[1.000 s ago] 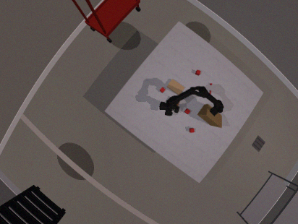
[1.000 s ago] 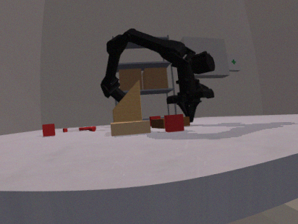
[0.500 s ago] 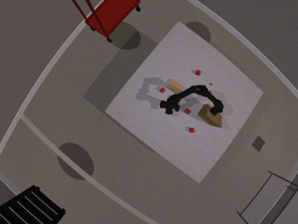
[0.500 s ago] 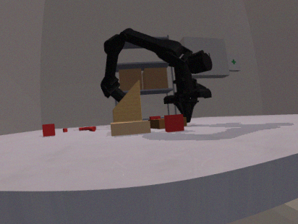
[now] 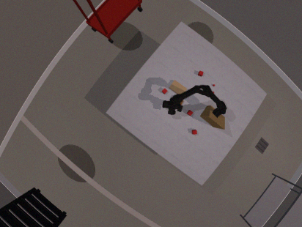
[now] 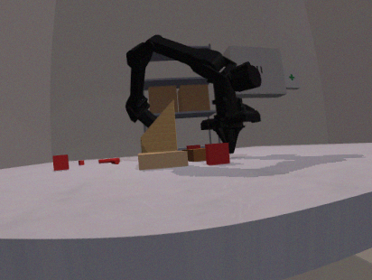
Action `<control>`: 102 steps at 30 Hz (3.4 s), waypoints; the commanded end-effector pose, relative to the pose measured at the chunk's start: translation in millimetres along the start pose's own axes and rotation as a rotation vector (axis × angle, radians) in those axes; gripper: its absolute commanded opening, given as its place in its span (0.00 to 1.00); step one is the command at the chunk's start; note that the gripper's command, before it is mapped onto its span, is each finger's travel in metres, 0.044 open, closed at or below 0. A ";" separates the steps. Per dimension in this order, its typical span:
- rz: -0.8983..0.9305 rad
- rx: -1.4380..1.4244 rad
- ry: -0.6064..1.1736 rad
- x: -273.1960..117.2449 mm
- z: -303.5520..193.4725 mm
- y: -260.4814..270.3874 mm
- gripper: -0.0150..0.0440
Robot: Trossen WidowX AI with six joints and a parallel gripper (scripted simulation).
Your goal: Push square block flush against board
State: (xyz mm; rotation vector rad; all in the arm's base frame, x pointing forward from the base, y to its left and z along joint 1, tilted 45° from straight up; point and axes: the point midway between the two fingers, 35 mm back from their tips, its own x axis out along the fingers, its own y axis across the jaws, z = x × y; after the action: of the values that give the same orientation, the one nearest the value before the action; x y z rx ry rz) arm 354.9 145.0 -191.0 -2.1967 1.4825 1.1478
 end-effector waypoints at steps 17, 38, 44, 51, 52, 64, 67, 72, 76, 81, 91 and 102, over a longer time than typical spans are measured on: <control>0.008 0.001 0.007 2.6 6.3 0.7 0.25; 0.008 0.003 0.008 3.4 41.1 -0.4 0.25; 0.008 0.002 0.006 -39.7 37.8 -0.6 0.25; 0.008 0.002 0.005 -52.3 37.9 0.0 0.25; 0.008 0.002 0.005 -52.3 37.9 0.0 0.25; 0.008 0.362 0.008 -53.6 29.4 18.4 0.25; 0.008 0.463 0.009 -53.6 27.0 24.2 0.25; 0.007 0.630 0.011 -53.5 22.7 34.3 0.25; 0.007 0.765 0.012 -53.7 19.5 42.2 0.25; 0.007 0.935 0.013 -53.8 15.3 52.5 0.25; 0.006 1.273 0.015 -53.5 7.0 74.6 0.25; 0.004 1.646 0.018 -52.2 -2.3 100.8 0.25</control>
State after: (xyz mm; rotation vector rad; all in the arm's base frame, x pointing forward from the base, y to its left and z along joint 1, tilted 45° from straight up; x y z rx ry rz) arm 265.2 137.8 -134.9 -1.0502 1.4808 -0.1865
